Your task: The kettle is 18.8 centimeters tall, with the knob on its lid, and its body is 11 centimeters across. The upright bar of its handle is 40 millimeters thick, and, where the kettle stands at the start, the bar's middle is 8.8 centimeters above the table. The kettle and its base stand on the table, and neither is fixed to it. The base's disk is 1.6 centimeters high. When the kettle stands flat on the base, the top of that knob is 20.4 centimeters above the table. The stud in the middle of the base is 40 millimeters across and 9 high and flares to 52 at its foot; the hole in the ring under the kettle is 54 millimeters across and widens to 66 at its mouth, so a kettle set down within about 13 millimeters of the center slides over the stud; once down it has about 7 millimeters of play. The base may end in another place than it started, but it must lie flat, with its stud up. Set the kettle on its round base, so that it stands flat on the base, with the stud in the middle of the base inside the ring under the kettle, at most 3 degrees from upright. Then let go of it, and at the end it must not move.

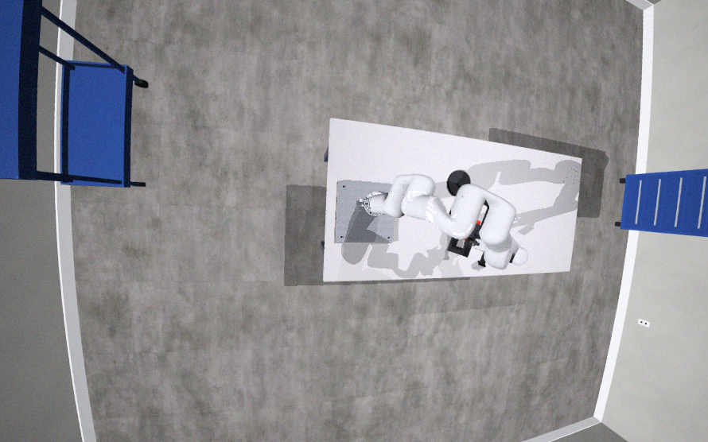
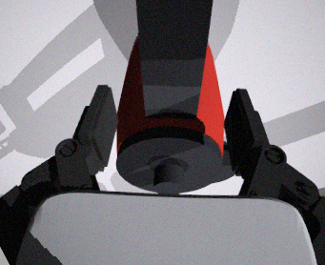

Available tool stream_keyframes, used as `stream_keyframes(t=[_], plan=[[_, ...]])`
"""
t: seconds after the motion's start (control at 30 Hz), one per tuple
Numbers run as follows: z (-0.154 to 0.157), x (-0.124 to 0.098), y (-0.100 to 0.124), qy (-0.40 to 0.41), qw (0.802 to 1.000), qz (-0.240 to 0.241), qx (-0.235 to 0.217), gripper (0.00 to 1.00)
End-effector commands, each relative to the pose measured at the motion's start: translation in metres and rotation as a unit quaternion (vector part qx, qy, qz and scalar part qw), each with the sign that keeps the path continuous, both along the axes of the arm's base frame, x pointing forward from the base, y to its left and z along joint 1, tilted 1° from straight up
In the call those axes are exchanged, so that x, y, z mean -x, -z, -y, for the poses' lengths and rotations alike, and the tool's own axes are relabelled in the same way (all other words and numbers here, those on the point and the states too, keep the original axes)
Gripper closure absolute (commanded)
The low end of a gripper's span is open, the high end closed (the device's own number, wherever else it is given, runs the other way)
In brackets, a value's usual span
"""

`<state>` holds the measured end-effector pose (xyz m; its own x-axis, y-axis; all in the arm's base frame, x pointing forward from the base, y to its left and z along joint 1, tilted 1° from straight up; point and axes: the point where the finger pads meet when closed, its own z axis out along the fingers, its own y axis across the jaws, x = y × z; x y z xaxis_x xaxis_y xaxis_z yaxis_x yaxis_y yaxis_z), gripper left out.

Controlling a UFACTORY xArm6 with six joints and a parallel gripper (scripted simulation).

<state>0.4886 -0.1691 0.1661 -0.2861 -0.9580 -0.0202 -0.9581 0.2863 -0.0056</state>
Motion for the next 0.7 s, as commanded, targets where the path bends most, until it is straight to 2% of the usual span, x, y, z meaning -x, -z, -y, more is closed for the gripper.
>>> stream_keyframes(t=[0.0,0.67], plan=[[0.0004,-0.0012,-0.002,0.0,1.0,0.002,0.001,0.19],[0.0004,-0.0013,0.0024,0.0,1.0,0.002,0.001,0.19]])
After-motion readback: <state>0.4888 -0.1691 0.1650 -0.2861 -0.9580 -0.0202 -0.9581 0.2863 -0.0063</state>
